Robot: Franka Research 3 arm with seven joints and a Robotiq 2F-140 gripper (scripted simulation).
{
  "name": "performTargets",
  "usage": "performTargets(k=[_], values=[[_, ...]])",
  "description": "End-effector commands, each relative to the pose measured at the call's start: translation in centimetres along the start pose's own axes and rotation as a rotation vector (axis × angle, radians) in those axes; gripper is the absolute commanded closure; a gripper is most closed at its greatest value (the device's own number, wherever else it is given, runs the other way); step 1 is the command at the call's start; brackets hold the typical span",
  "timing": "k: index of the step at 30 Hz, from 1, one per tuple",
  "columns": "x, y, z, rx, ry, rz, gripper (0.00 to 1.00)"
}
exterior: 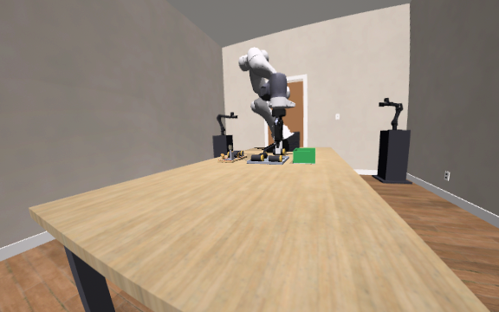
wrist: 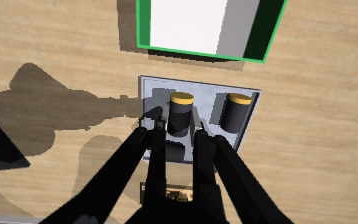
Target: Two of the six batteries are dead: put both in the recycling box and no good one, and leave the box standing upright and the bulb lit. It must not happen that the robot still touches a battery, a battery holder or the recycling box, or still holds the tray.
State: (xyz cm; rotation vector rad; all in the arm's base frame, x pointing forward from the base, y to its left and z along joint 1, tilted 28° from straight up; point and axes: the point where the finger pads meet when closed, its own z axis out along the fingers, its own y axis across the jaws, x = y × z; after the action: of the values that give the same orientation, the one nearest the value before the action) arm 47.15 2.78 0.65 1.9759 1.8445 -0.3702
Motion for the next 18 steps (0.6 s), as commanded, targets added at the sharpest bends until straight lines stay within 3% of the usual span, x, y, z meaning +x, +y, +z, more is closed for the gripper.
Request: performTargets(k=[1,5,18], values=[[0.4,0.3,1.3,-0.009,0.013,-0.004,0.84],[0.4,0.3,2.4,-0.009,0.013,-0.004,0.84],[0.4,0.3,2.4,-0.009,0.013,-0.004,0.84]])
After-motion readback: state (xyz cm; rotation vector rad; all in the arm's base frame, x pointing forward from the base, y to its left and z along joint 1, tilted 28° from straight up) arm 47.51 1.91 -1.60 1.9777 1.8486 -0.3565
